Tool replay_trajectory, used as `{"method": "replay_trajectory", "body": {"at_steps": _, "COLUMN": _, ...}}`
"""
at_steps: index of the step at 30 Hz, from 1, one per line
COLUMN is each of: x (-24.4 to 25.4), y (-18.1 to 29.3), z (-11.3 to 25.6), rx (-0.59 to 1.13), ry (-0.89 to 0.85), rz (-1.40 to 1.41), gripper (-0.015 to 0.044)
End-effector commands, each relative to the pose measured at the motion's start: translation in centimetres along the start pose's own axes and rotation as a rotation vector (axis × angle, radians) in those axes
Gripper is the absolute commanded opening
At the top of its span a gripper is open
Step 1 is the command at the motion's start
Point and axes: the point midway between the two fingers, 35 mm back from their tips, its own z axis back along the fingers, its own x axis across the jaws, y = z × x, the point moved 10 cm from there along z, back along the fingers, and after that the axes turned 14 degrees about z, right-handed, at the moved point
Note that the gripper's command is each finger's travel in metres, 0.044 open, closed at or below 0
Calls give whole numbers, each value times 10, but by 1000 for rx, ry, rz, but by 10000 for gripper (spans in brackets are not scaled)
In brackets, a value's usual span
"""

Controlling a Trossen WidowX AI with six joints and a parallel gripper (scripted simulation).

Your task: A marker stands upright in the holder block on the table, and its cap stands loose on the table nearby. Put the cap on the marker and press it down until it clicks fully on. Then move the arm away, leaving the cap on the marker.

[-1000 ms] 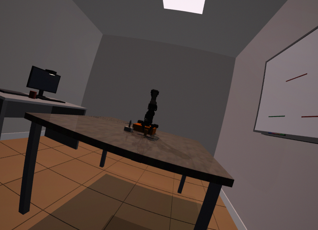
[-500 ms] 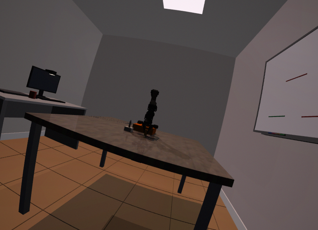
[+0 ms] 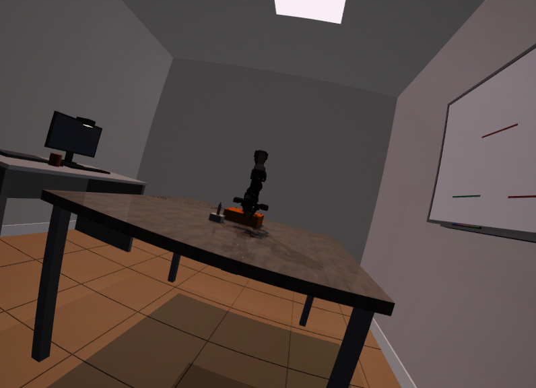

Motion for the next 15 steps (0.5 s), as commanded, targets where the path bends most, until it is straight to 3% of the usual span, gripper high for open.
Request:
{"method": "replay_trajectory", "body": {"at_steps": 1, "x": 0, "y": 0, "z": 13, "rx": -11, "ry": 2, "rz": -2, "gripper": 0}}
{"method": "replay_trajectory", "body": {"at_steps": 15, "x": -22, "y": -4, "z": 34, "rx": -12, "ry": 4, "rz": -2, "gripper": 0}}
